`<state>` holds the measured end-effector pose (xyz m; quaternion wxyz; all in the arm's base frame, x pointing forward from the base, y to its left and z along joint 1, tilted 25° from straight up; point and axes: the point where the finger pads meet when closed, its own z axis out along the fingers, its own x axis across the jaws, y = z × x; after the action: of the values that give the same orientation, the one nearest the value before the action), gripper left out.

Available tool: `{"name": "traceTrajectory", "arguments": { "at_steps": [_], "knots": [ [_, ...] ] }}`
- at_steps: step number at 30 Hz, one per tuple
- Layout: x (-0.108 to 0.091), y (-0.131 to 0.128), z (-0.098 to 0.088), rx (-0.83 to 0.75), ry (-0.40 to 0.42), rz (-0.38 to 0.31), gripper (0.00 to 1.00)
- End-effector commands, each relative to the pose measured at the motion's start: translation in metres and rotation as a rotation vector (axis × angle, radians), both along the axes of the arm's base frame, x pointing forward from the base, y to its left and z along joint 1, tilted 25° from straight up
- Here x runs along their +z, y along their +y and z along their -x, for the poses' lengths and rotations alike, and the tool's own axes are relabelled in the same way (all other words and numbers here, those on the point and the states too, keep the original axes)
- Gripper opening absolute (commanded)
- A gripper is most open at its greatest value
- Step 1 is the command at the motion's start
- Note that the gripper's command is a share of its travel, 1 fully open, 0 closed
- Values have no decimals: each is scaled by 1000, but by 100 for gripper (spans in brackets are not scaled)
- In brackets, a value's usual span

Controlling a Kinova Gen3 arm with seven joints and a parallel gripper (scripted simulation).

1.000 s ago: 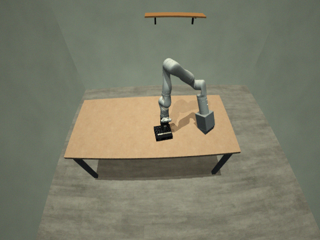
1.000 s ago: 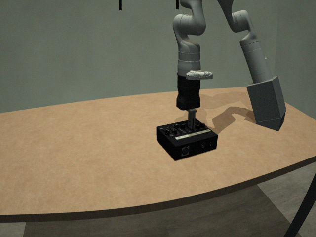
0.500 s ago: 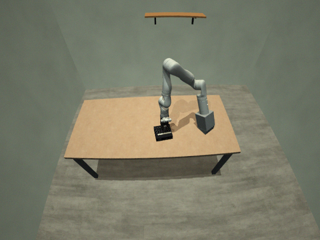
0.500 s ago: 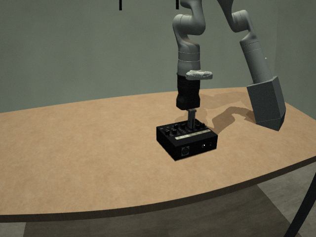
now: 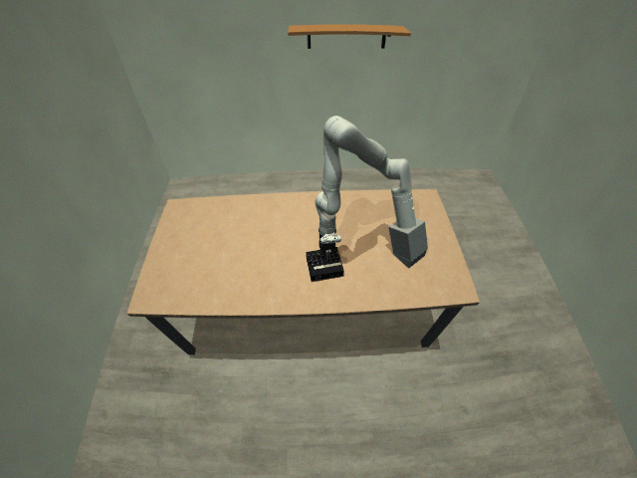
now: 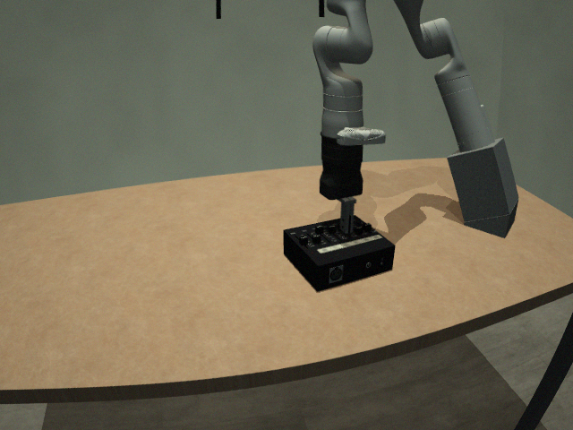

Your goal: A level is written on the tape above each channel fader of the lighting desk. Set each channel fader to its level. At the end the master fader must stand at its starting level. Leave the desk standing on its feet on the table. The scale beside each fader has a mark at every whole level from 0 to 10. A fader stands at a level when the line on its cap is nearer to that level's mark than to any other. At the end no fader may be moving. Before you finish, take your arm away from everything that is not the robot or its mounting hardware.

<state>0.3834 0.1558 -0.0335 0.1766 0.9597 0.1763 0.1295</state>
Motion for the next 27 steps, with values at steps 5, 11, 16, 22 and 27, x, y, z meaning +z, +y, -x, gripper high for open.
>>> {"name": "traceTrajectory", "arguments": {
  "at_steps": [5, 11, 16, 22, 27],
  "knots": [
    [0, 1, 0, -1, -1, 0, 0],
    [-1, 3, 1, -1, -1, 0, 0],
    [-2, 5, 1, -1, -1, 0, 0],
    [0, 5, 2, -1, -1, 0, 0],
    [4, 7, 3, -1, -1, 0, 0]
  ]
}}
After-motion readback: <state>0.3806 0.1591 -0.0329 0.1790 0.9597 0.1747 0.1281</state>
